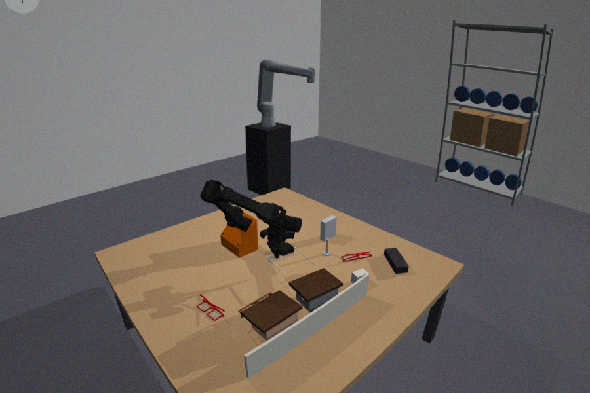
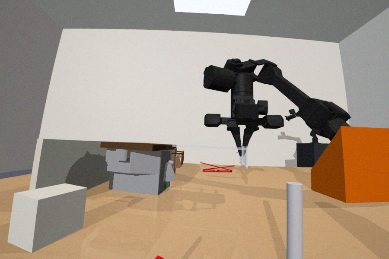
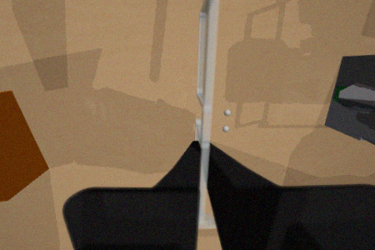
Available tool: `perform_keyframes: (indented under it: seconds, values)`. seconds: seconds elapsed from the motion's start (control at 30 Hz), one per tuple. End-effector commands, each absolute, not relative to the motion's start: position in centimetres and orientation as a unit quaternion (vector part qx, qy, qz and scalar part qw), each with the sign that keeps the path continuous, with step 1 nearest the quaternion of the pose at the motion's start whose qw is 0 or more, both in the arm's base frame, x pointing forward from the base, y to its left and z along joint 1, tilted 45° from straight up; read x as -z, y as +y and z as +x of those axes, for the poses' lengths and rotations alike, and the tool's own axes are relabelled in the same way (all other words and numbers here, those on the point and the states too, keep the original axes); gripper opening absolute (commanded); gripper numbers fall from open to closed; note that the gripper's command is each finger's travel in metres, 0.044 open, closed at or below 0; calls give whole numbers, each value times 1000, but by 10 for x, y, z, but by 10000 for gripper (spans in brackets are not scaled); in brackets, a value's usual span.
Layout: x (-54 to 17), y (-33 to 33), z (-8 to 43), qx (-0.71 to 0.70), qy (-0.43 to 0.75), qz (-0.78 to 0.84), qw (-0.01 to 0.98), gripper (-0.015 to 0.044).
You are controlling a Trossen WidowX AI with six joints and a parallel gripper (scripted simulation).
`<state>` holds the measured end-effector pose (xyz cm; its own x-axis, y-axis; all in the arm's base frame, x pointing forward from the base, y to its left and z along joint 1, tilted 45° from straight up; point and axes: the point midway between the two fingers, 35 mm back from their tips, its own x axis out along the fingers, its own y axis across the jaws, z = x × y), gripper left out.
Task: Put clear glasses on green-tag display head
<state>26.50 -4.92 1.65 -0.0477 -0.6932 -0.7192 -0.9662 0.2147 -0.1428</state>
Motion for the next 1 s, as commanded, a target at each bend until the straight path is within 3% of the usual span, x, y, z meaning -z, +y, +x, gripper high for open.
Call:
perform_keyframes:
  seconds: [0.0, 0.97]
  values:
    - [-12, -53, 262, -197, 700, -596, 341, 0]
    - [-1, -63, 262, -197, 700, -596, 341, 0]
